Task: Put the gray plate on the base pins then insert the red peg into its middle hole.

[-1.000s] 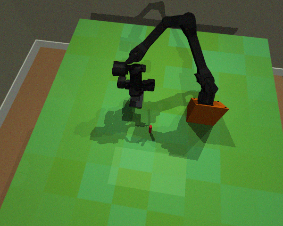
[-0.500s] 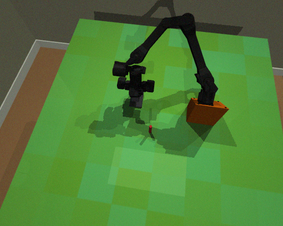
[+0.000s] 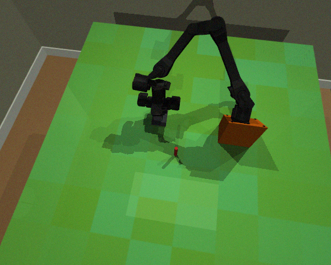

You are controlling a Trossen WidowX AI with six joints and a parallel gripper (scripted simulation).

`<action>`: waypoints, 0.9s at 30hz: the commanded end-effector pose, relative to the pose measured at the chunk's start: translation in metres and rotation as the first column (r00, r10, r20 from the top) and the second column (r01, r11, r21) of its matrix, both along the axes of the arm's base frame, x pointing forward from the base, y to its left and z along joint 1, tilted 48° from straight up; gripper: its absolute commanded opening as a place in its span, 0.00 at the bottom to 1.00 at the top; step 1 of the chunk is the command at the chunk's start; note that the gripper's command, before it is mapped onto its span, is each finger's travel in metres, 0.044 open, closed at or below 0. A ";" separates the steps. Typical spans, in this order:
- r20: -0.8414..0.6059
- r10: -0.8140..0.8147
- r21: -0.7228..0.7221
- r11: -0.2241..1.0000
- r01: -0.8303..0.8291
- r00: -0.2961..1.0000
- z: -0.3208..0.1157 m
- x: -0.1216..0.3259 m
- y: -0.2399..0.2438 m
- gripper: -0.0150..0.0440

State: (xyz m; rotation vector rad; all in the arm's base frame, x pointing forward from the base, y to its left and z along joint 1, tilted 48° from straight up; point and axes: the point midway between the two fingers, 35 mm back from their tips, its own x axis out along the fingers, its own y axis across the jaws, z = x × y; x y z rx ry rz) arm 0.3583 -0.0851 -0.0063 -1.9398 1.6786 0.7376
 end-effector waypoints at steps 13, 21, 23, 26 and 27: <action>-0.003 -0.002 -0.001 1.000 0.002 1.000 -0.003 -0.001 -0.003 0.30; -0.003 -0.002 -0.001 1.000 0.002 1.000 -0.003 -0.001 -0.003 0.65; -0.003 -0.002 -0.001 1.000 0.002 1.000 -0.003 -0.001 -0.003 0.74; -0.003 -0.002 -0.001 1.000 0.002 1.000 -0.003 -0.001 -0.003 0.88; -0.003 -0.002 -0.001 1.000 0.002 1.000 -0.003 -0.001 -0.003 0.92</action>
